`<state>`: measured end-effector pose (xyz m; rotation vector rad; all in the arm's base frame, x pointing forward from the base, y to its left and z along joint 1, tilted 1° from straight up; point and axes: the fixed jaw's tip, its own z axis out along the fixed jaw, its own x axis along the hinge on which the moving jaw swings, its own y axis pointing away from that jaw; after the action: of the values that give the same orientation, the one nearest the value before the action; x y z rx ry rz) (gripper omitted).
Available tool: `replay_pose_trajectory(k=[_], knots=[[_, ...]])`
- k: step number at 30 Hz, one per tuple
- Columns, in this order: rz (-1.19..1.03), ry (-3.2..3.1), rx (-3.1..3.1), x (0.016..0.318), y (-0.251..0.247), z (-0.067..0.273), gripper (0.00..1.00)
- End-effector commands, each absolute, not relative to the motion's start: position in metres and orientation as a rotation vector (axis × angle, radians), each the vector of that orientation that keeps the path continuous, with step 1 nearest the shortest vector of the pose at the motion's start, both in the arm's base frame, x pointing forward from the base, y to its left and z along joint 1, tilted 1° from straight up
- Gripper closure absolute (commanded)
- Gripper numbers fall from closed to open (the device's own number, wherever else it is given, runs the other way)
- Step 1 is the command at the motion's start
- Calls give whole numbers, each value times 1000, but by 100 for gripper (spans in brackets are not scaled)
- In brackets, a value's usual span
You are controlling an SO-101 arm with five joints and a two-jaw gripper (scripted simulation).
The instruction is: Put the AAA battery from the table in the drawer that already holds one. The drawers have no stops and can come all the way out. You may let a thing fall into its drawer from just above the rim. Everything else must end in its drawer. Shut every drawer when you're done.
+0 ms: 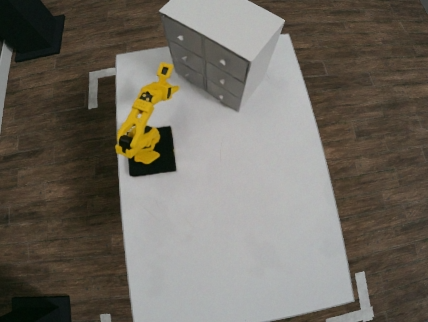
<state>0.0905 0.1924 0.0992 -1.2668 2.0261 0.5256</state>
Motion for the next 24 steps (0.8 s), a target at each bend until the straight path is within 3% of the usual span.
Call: replay_pose_trajectory(k=[1, 24], knots=[[498, 2053, -1299, 86, 183, 102, 79], [352, 2256, -1429, 63, 137, 97, 79]])
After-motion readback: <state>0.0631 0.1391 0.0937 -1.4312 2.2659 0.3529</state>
